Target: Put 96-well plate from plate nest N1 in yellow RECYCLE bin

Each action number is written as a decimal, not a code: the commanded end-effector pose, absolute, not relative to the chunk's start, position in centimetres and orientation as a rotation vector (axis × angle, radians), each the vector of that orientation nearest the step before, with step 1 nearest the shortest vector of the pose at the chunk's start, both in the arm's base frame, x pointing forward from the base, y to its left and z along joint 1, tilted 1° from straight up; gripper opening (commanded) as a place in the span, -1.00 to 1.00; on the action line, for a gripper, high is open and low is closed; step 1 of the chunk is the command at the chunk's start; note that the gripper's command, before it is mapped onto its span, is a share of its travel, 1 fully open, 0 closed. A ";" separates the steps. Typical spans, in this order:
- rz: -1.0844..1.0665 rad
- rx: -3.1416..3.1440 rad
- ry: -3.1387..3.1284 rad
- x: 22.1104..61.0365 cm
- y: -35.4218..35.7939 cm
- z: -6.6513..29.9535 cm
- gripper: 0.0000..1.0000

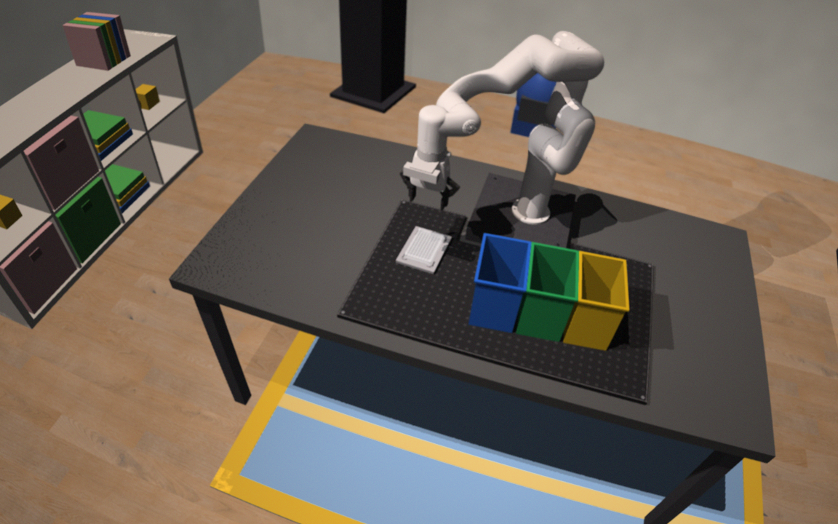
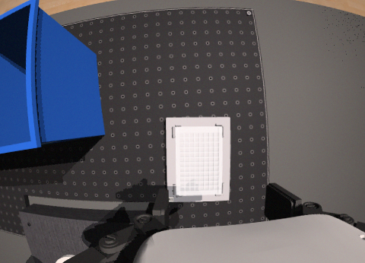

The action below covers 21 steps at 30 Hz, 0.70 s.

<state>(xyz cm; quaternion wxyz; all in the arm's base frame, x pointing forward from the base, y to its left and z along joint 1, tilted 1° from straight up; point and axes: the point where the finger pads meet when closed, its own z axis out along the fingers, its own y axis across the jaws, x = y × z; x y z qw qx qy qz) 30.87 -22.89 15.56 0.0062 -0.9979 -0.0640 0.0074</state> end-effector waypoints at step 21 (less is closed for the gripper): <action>0.018 -3.125 -0.201 30.9 -22.9 12.4 1.00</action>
